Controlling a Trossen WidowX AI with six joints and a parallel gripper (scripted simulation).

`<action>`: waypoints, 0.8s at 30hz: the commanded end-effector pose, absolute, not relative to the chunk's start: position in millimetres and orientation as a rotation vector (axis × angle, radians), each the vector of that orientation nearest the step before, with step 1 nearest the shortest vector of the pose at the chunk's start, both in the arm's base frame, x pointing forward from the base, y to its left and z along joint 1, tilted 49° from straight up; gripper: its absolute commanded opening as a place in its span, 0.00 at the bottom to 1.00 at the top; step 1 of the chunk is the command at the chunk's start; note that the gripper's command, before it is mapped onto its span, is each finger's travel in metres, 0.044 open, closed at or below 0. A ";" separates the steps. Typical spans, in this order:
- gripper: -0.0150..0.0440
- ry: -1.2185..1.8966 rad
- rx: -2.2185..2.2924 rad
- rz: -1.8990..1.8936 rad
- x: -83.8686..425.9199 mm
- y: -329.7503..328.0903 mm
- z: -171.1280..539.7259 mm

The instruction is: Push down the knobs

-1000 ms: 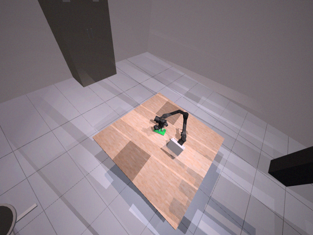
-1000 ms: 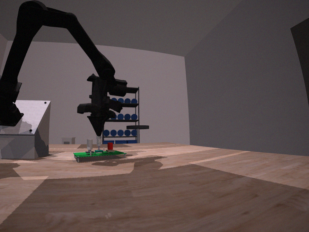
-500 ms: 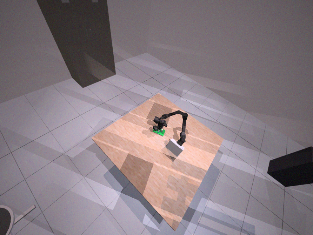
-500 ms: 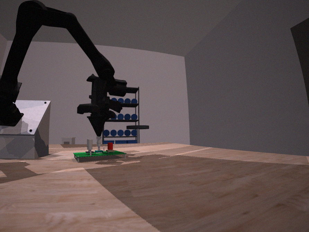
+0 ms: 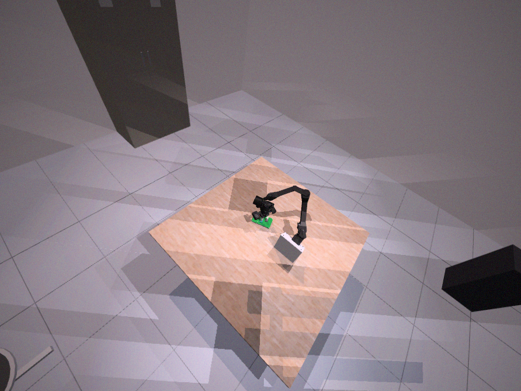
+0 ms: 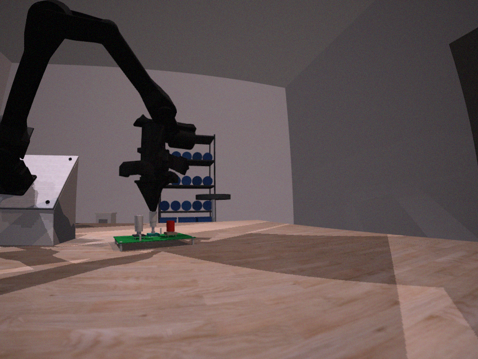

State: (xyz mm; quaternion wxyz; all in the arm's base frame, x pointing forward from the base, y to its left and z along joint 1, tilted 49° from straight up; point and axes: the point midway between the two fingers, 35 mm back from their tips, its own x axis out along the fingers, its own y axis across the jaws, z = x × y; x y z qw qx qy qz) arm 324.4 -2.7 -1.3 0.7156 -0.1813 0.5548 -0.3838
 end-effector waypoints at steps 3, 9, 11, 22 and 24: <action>0.25 1.232 -0.384 -0.874 326.7 -15.0 -8.6; 0.25 1.232 -0.384 -0.874 326.8 -15.7 -9.2; 0.25 1.232 -0.384 -0.874 326.8 -15.7 -9.2; 0.25 1.232 -0.384 -0.874 327.0 -18.0 -11.2; 0.25 1.232 -0.384 -0.874 327.0 -18.0 -11.2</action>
